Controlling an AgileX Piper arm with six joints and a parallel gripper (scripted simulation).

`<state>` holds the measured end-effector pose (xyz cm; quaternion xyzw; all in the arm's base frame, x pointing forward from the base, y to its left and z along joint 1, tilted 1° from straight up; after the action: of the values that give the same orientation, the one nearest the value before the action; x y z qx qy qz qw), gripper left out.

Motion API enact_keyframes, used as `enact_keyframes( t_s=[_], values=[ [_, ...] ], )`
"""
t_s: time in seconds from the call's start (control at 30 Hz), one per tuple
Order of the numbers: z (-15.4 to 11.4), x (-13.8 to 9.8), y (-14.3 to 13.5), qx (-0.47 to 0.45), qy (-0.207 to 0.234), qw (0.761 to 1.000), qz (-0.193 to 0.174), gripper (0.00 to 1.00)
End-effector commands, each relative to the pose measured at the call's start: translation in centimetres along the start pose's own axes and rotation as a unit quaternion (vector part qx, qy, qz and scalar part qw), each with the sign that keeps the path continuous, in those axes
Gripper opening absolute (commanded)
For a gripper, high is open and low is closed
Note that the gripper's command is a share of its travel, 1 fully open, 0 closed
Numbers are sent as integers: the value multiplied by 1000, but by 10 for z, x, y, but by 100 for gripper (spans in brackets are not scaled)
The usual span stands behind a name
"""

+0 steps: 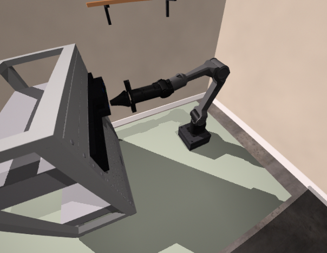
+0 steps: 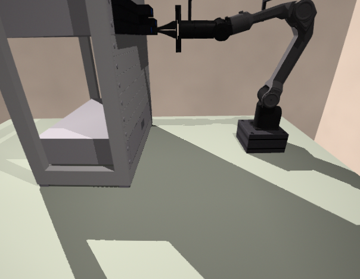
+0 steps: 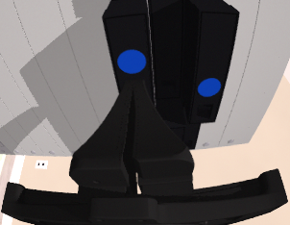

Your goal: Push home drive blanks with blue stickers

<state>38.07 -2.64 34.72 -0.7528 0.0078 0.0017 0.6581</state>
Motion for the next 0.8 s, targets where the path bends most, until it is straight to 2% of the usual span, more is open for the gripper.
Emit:
enact_keyframes(
  t_s=[0.0, 0.77],
  values=[
    [0, -1, -1, 0, 0, 1000, -1, 0],
    [0, 9, -1, 0, 0, 1000, -1, 0]
  ],
)
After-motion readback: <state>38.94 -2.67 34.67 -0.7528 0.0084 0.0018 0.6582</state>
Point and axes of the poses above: the point where the finger pads meet when closed, its own x axis out along the fingers, its own y axis across the jaws, z = x × y, the point moved 4 cm from there along -x, back along the fingers, and after that the axes turned 8 degrees about -x, right-handed, at the moved point
